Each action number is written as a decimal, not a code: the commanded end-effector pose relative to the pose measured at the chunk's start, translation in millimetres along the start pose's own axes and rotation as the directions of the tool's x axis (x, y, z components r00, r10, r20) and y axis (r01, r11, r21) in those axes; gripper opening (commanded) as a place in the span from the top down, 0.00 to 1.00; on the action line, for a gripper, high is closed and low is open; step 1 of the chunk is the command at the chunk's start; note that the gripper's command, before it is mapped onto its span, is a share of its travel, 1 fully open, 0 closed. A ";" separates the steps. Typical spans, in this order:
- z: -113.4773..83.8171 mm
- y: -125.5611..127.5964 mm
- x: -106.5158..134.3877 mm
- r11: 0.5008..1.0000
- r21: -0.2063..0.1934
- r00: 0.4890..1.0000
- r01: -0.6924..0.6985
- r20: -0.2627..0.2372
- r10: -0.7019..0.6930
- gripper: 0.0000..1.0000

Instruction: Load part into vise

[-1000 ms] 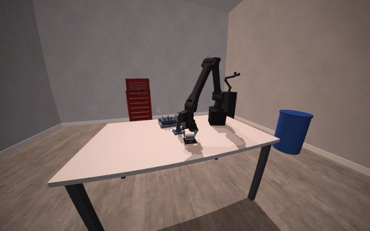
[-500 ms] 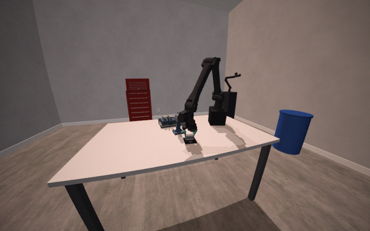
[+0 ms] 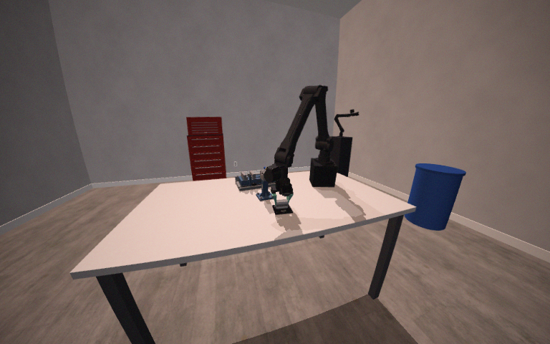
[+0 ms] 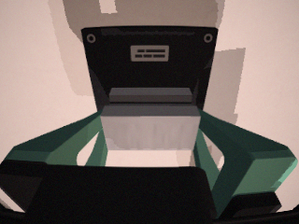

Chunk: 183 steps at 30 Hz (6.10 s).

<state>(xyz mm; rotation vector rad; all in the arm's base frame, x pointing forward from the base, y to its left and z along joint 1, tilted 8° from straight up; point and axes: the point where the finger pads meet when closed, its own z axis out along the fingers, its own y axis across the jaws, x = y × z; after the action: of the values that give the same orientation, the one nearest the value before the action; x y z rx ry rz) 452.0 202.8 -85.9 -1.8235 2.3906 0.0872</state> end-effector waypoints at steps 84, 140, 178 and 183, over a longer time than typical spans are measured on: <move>-221.3 -19.5 -11.6 0.998 0.057 0.999 0.004 0.041 -0.006 1.00; -240.1 -19.6 -11.6 0.998 0.061 0.999 0.002 0.043 -0.004 1.00; -225.7 -47.9 33.9 0.997 0.049 0.998 0.058 0.023 -0.059 1.00; -228.6 -56.7 49.4 0.995 0.059 0.997 0.077 0.024 -0.078 1.00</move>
<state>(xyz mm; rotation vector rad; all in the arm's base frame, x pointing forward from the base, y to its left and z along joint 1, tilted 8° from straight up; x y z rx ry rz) 446.2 119.3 107.5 -1.8888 2.3623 0.0872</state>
